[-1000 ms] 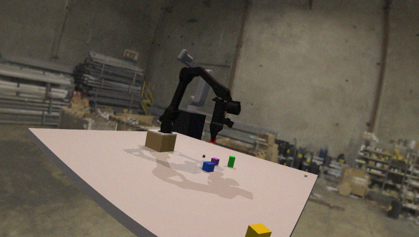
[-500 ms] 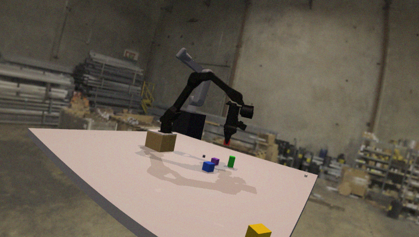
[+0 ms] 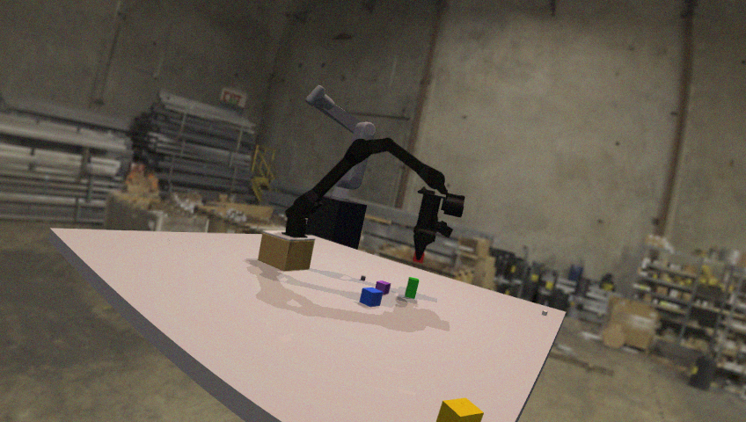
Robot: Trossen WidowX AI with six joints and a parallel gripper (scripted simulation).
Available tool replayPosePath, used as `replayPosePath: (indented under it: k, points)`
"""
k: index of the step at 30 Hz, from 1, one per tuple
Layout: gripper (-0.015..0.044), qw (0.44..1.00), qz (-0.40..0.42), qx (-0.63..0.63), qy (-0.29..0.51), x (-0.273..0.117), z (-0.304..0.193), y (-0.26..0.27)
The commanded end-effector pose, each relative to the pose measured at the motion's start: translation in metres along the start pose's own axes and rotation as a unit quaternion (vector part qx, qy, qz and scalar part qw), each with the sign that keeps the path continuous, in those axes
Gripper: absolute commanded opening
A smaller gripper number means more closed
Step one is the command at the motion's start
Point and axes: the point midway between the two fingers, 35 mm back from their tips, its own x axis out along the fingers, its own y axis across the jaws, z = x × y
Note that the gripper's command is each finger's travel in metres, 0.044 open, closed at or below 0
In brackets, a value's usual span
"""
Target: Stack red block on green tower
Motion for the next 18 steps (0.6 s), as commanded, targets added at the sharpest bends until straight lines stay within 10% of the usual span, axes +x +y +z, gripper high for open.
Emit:
replayPosePath:
  k: [1,18]
  points:
    - [0.0,1.0,0.001,0.007,-0.002,0.006,0.003,0.001]
    - [0.0,1.0,0.001,0.007,-0.002,0.057,0.002,0.001]
